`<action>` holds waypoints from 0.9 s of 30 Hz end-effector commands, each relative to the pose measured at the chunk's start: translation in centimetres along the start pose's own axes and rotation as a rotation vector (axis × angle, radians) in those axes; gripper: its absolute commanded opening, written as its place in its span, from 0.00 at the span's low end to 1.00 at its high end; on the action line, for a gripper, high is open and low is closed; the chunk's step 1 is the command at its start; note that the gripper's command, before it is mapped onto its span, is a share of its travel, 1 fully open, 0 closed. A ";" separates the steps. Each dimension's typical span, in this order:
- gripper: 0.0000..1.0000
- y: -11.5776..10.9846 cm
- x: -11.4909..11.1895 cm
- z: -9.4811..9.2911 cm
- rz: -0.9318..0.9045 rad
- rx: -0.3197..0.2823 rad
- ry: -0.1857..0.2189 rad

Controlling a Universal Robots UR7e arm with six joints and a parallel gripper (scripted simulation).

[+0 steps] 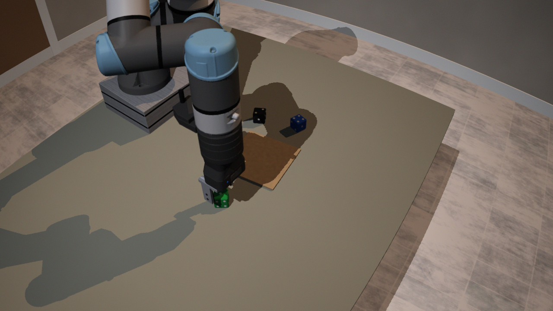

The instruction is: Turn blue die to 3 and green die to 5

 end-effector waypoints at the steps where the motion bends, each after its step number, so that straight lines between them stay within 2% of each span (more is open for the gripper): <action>1: 1.00 0.0 0.1 0.0 0.000 -0.001 0.001; 9: 1.00 0.4 0.7 0.0 0.000 -0.001 0.001; 18: 1.00 2.4 3.7 0.0 0.000 -0.001 0.001; 20: 1.00 2.4 3.7 0.0 0.000 -0.001 0.001; 27: 1.00 5.1 7.9 0.0 0.000 -0.001 0.001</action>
Point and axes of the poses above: the point where the finger pads meet when closed, its own z axis back along the fingers, its own x axis across the jaws, y = z × x, the point moved 3 cm from there along z, back along the fingers, and after that the axes turned 13 degrees about -z, right-handed, at the moved point
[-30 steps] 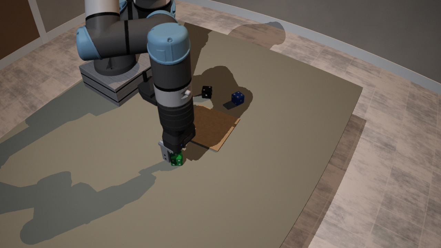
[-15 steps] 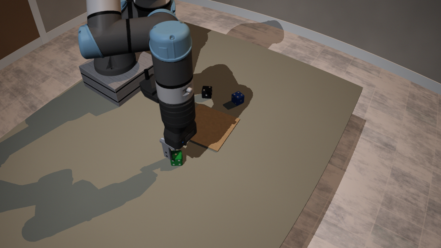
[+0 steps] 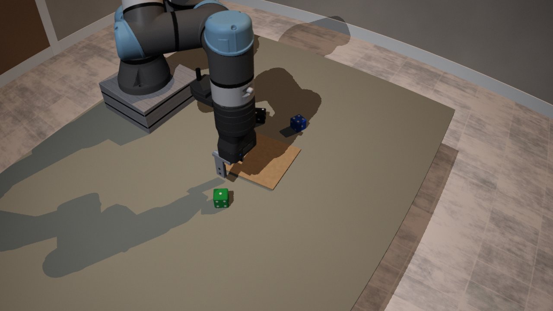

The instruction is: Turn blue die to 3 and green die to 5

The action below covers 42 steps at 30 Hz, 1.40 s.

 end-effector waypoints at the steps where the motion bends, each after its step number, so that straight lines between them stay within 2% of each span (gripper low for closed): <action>1: 1.00 1.7 2.6 0.0 0.001 -0.001 0.000; 8: 1.00 4.5 7.0 0.0 0.001 -0.001 0.000; 10: 1.00 4.5 7.0 0.0 0.001 -0.001 0.000; 18: 1.00 7.3 11.3 0.0 0.001 -0.001 0.000; 25: 1.00 9.2 14.1 0.0 0.001 -0.001 0.000; 42: 1.00 11.2 17.1 0.0 0.001 -0.001 0.000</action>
Point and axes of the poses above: the point where the finger pads meet when closed, its own z axis back along the fingers, its own x axis across the jaws, y = z × x, the point moved 3 cm from there along z, back along the fingers, and after that the axes turned 13 degrees about -z, right-handed, at the moved point
